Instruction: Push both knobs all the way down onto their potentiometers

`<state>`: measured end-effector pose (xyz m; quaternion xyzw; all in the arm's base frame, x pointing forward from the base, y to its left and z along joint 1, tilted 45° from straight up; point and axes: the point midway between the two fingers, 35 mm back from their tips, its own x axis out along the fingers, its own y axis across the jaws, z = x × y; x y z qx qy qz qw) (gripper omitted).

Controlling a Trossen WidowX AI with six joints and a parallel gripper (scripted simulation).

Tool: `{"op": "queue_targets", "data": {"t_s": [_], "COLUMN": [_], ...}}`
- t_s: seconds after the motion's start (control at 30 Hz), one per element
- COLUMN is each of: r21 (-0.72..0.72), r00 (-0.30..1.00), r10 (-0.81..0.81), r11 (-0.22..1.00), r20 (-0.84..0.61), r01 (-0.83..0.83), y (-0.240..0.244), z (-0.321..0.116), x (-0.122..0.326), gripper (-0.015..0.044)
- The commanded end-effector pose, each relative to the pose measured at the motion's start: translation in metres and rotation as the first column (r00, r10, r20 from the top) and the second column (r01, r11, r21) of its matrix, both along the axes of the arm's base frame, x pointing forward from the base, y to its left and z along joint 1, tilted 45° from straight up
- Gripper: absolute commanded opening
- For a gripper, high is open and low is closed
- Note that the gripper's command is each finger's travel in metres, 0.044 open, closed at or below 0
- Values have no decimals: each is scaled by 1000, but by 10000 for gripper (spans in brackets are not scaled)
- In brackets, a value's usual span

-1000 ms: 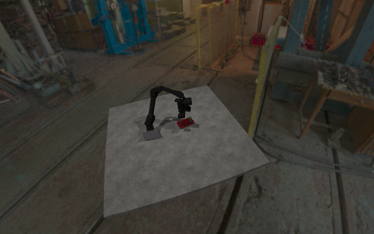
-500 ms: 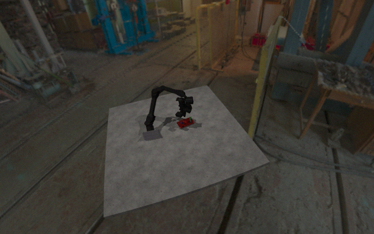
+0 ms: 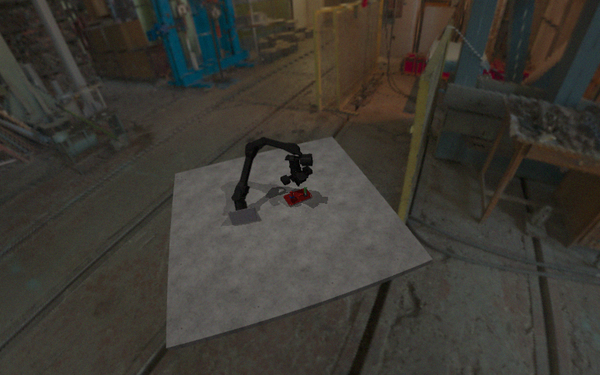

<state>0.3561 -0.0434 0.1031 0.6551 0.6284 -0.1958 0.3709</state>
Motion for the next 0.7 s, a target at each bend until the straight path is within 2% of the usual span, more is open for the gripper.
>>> {"op": "queue_targets", "data": {"t_s": [0.0, 0.33, 0.67], "r21": [12, 6, -64], "r00": [992, 890, 683], "r10": [-88, -311, -486], "r11": [996, 943, 836], "r20": [-95, -334, -545], "r01": [89, 332, 544], "y": [-2, -5, -8], "z": [-1, 1, 2], "x": [3, 11, 19], "gripper": [0, 0, 0]}}
